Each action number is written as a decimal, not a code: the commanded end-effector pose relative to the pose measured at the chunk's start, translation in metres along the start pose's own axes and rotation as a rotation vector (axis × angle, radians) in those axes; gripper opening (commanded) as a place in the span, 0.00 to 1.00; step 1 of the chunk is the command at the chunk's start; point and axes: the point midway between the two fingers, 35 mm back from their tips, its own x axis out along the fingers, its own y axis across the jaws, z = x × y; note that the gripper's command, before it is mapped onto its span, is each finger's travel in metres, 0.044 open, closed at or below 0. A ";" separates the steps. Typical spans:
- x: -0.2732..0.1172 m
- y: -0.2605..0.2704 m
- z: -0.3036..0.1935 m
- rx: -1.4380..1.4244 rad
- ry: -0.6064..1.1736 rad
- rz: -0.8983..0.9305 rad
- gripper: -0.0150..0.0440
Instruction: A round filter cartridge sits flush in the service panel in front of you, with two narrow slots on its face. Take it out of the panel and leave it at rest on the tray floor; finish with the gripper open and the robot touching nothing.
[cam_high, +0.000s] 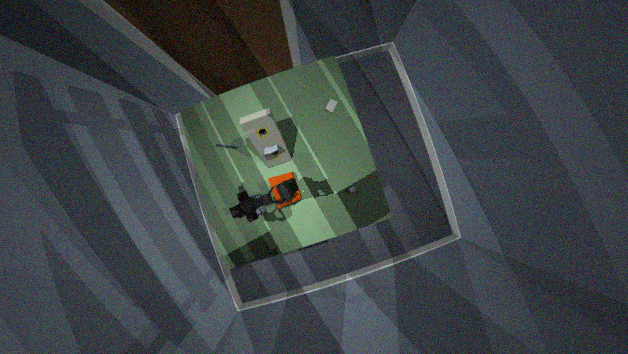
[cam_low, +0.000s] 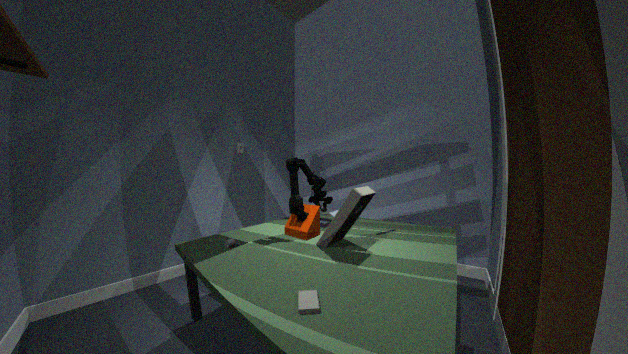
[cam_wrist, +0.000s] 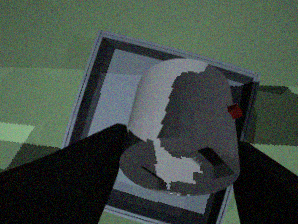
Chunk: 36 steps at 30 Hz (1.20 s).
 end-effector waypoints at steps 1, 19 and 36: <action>0.008 0.010 -0.007 -0.046 -0.001 0.027 0.25; 0.065 0.010 -0.038 -0.046 -0.001 0.027 0.25; 0.070 0.009 -0.044 -0.051 0.006 0.023 0.74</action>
